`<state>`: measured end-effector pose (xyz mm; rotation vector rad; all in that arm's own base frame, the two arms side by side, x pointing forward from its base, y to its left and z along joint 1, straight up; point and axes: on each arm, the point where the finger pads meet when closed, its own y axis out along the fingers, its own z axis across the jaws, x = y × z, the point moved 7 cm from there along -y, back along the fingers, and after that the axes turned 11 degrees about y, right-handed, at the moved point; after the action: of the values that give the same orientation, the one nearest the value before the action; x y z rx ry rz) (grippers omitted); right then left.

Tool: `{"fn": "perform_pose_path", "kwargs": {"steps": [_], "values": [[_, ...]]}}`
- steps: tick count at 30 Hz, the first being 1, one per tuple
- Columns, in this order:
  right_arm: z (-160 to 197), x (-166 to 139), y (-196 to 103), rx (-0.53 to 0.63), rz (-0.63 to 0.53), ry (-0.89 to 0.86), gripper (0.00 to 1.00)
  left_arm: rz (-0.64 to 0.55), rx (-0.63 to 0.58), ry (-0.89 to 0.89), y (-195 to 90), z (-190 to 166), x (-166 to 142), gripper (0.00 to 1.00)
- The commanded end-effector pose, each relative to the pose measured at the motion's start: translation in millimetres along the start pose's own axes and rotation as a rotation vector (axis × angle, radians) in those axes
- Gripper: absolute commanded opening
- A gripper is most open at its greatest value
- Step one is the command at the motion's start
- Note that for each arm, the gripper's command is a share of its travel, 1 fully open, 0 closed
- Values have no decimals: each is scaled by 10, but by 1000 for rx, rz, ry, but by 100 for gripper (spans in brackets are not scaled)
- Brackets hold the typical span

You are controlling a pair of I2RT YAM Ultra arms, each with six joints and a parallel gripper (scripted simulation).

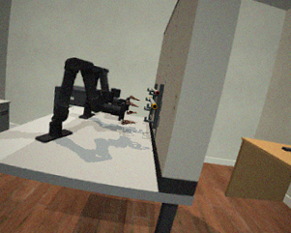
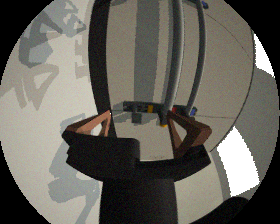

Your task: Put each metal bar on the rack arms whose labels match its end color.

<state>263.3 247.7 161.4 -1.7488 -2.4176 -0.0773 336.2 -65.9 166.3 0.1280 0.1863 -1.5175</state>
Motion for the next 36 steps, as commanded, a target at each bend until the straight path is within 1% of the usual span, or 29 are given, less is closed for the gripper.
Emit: {"fn": "perform_pose_path", "kwargs": {"steps": [1, 13, 36], "values": [[-133, 49, 73, -49, -9, 35, 100, 13, 30, -10, 79, 86, -24, 100], [-133, 49, 73, -49, -9, 35, 100, 13, 30, -10, 79, 86, -24, 100], [-478, 104, 56, -49, -9, 35, 100, 13, 30, -10, 68, 428, -94, 100]]}}
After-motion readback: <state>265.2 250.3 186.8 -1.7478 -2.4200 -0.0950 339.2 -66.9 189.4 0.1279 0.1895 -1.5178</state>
